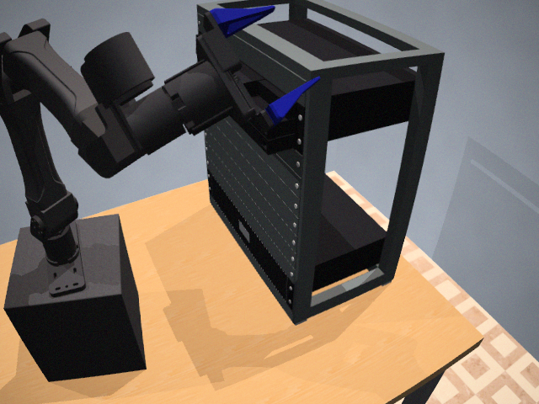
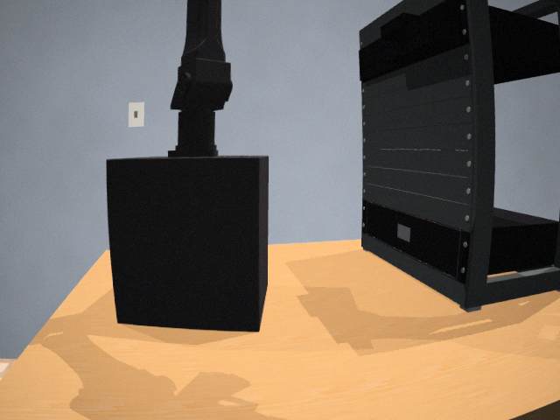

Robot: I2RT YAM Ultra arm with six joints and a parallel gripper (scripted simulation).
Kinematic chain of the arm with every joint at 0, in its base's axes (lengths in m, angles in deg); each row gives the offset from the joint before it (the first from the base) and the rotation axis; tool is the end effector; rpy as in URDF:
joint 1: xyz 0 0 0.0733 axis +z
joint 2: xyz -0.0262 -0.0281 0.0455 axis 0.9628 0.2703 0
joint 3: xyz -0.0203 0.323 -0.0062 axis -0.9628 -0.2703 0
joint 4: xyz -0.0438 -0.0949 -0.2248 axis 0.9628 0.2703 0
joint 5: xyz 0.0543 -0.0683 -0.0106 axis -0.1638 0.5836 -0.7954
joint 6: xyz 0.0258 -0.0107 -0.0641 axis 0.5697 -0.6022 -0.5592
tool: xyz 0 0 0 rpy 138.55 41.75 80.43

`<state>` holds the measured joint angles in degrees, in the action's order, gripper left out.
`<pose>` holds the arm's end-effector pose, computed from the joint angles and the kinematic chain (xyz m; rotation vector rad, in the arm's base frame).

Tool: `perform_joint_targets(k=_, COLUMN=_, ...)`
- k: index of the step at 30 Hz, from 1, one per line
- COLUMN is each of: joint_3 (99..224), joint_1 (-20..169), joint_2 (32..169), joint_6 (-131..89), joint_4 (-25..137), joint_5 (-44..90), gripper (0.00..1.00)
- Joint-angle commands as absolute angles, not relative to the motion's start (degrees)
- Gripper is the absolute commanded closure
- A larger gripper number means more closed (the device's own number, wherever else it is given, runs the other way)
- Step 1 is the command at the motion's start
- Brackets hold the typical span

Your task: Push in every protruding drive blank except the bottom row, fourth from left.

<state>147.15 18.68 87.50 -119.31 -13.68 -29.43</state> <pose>0.2182 -0.2379 0.4516 -1.3208 0.5997 -1.8930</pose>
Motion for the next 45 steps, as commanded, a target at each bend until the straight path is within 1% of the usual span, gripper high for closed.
perform_joint_targets(k=1, joint_3=145.43, joint_1=19.38, joint_2=85.40, joint_6=-119.07, joint_4=-12.83, joint_5=-28.97, gripper=0.00)
perform_joint_targets(k=6, joint_3=140.67, joint_1=20.08, joint_2=81.88, joint_6=-118.44, joint_4=-11.66, joint_5=-28.84, gripper=0.00)
perform_joint_targets(k=10, joint_3=133.62, joint_1=21.23, joint_2=76.42, joint_6=-117.84, joint_4=-9.56, joint_5=-28.60, gripper=0.00)
perform_joint_targets(k=12, joint_3=133.62, joint_1=21.23, joint_2=76.42, joint_6=-117.84, joint_4=-9.56, joint_5=-28.60, gripper=0.00)
perform_joint_targets(k=22, joint_3=109.65, joint_1=28.54, joint_2=53.08, joint_6=-114.51, joint_4=3.21, joint_5=-25.25, gripper=0.00)
perform_joint_targets(k=27, joint_3=100.75, joint_1=34.57, joint_2=39.71, joint_6=-112.07, joint_4=12.74, joint_5=-21.48, gripper=0.00)
perform_joint_targets(k=29, joint_3=100.75, joint_1=34.57, joint_2=39.71, joint_6=-112.07, joint_4=12.74, joint_5=-21.48, gripper=0.00)
perform_joint_targets(k=30, joint_3=101.59, joint_1=36.19, joint_2=34.02, joint_6=-111.96, joint_4=17.79, joint_5=-19.71, gripper=0.00)
perform_joint_targets(k=34, joint_3=96.78, joint_1=41.99, joint_2=26.57, joint_6=-111.02, joint_4=26.68, joint_5=-15.60, gripper=0.00)
perform_joint_targets(k=38, joint_3=97.10, joint_1=47.16, joint_2=18.79, joint_6=-109.58, joint_4=34.40, joint_5=-11.11, gripper=0.00)
perform_joint_targets(k=42, joint_3=96.14, joint_1=52.17, joint_2=14.75, joint_6=-110.12, joint_4=41.47, joint_5=-5.73, gripper=0.00)
perform_joint_targets(k=45, joint_3=96.56, joint_1=53.90, joint_2=13.50, joint_6=-109.95, joint_4=43.38, joint_5=-3.49, gripper=0.00)
